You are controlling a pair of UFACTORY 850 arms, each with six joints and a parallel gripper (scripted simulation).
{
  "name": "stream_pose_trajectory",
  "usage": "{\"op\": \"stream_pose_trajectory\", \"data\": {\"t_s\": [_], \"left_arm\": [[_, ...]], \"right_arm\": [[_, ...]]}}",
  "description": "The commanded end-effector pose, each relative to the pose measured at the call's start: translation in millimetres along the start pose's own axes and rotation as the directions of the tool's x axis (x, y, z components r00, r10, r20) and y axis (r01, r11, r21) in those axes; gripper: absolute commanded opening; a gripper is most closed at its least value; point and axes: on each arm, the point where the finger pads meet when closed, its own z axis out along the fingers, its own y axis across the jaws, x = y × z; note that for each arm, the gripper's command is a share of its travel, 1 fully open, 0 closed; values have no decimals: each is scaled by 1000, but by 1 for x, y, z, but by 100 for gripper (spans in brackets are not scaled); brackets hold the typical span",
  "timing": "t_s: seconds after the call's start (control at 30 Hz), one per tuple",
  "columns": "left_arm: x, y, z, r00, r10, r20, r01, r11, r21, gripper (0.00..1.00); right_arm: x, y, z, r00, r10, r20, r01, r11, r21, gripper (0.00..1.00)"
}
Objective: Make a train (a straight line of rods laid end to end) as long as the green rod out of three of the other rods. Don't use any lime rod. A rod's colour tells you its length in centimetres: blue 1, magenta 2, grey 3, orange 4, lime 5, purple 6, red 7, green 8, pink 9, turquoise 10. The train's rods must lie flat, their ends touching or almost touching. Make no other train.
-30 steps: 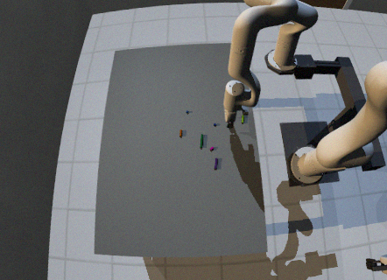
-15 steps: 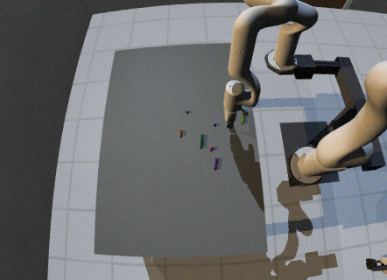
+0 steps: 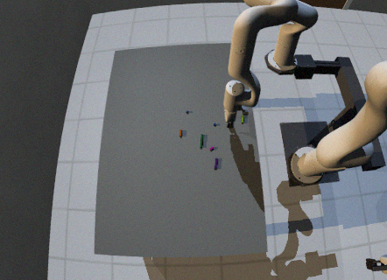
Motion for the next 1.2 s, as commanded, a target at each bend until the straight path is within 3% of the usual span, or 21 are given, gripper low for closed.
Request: {"op": "stream_pose_trajectory", "data": {"t_s": [0.0, 0.83, 1.17], "left_arm": [[0, 0, -1, 1000, 0, -2, 0, 1000, 0, 100], [0, 0, -1, 1000, 0, -2, 0, 1000, 0, 100], [0, 0, -1, 1000, 0, -2, 0, 1000, 0, 100]], "right_arm": [[-1, 1, -1, 1000, 0, 1, 0, 1000, -2, 100], [-1, 1, -1, 1000, -5, 2, 5, 1000, -2, 100], [-32, 1, -4, 959, -285, 5, 285, 959, 1, 100]]}}
